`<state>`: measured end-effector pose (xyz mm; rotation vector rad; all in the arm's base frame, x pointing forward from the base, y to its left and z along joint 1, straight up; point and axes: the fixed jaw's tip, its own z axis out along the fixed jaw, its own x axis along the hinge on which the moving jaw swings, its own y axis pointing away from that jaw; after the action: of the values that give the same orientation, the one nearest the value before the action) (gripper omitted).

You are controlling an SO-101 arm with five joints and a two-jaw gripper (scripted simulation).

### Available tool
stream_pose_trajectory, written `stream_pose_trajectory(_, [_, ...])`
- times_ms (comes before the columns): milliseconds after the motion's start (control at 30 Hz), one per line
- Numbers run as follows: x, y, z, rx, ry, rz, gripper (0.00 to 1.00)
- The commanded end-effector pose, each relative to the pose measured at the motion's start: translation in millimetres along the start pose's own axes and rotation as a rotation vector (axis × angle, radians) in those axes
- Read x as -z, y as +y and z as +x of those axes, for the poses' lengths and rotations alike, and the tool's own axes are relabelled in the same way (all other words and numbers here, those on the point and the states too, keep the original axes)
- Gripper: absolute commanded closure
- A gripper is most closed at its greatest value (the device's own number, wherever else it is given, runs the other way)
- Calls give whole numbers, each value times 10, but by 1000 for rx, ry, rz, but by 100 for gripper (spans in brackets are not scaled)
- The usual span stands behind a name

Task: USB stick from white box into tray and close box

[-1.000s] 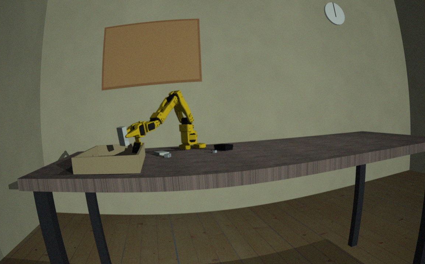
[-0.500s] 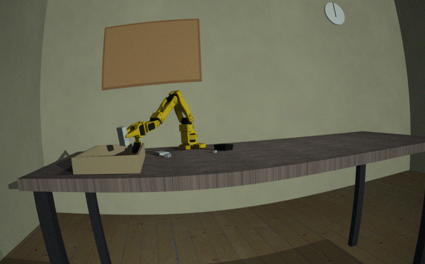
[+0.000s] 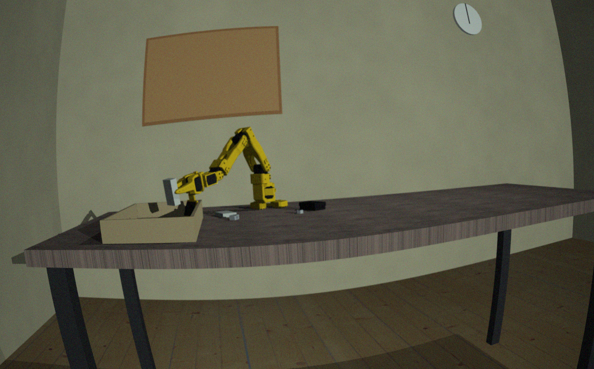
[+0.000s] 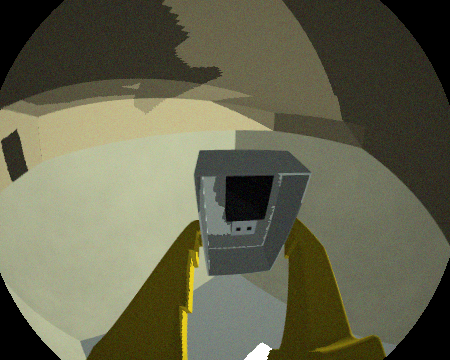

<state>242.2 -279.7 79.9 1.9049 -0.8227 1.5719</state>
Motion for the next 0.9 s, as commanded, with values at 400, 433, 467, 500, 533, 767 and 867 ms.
stream_pose_trajectory(400, [-58,-55,211,-19,172,15,79])
stream_pose_trajectory(433, [-60,-55,213,-19,176,15,79])
stream_pose_trajectory(467, [-60,-55,215,-19,178,15,79])
stream_pose_trajectory(500, [-61,-55,216,-19,180,15,79])
stream_pose_trajectory(533, [-61,-55,217,-19,181,15,79])
stream_pose_trajectory(767, [-61,-55,217,-19,182,15,79])
stream_pose_trajectory(867, [-61,-55,217,-19,182,15,79])
